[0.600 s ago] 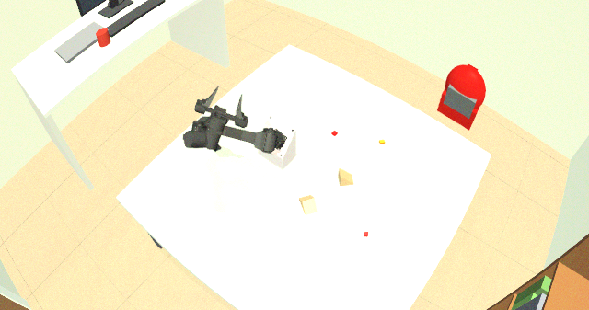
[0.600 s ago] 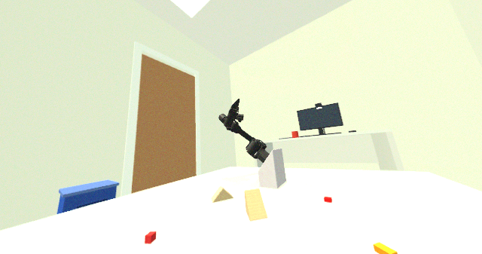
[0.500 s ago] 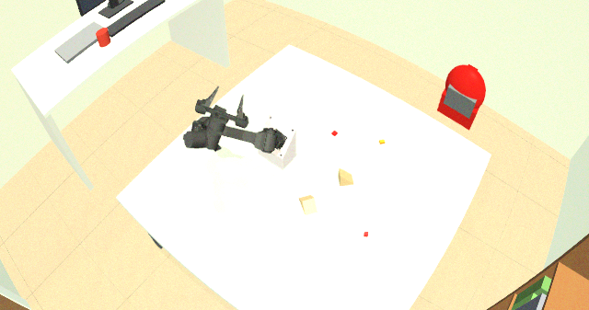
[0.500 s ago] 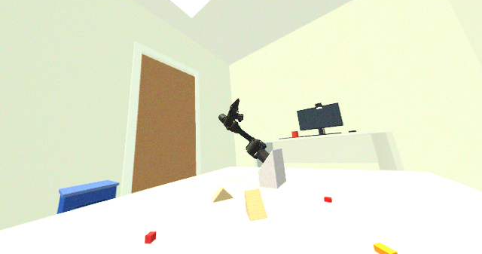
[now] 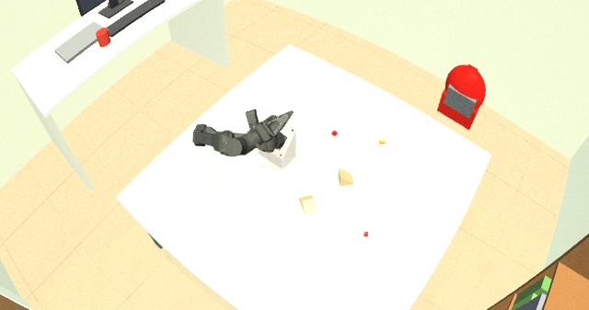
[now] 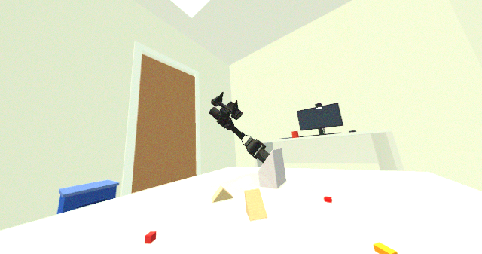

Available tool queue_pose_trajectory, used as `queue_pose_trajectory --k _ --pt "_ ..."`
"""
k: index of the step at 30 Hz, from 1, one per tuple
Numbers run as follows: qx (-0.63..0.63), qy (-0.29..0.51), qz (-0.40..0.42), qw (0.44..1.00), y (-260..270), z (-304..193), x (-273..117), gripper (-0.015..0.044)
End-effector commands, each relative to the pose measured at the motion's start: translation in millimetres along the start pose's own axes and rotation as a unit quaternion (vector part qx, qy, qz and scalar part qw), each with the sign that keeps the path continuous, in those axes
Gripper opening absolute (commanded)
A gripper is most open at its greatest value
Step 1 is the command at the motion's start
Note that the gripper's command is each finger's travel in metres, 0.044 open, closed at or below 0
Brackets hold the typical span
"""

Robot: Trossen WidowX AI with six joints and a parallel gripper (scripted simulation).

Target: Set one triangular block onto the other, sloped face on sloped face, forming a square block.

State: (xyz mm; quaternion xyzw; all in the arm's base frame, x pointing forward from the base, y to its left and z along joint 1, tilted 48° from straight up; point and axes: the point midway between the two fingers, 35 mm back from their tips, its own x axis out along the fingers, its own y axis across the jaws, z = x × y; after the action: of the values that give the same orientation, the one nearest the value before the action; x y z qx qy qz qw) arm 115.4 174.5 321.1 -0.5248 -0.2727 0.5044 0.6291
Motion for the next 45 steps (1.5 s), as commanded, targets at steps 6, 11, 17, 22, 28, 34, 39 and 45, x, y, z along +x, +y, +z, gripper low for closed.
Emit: queue_pose_trajectory --k 6,11,17,22,28,34,39,45 --pt "0.345 0.244 0.076 0.903 86 -103 44 0.044" --pt "0.452 0.376 0.067 0.806 133 -142 44 0.044" --pt "0.518 0.529 0.015 0.672 189 -180 25 0.044" --pt "0.519 0.642 -0.067 0.561 229 -202 -5 0.044" --pt "0.458 0.729 -0.217 0.46 260 -215 -51 0.044" --pt "0.345 0.719 -0.41 0.442 260 -217 -98 0.044" --pt "0.304 0.677 -0.482 0.465 250 -214 -110 0.044" --pt "0.304 0.677 -0.482 0.465 250 -214 -110 0.044"
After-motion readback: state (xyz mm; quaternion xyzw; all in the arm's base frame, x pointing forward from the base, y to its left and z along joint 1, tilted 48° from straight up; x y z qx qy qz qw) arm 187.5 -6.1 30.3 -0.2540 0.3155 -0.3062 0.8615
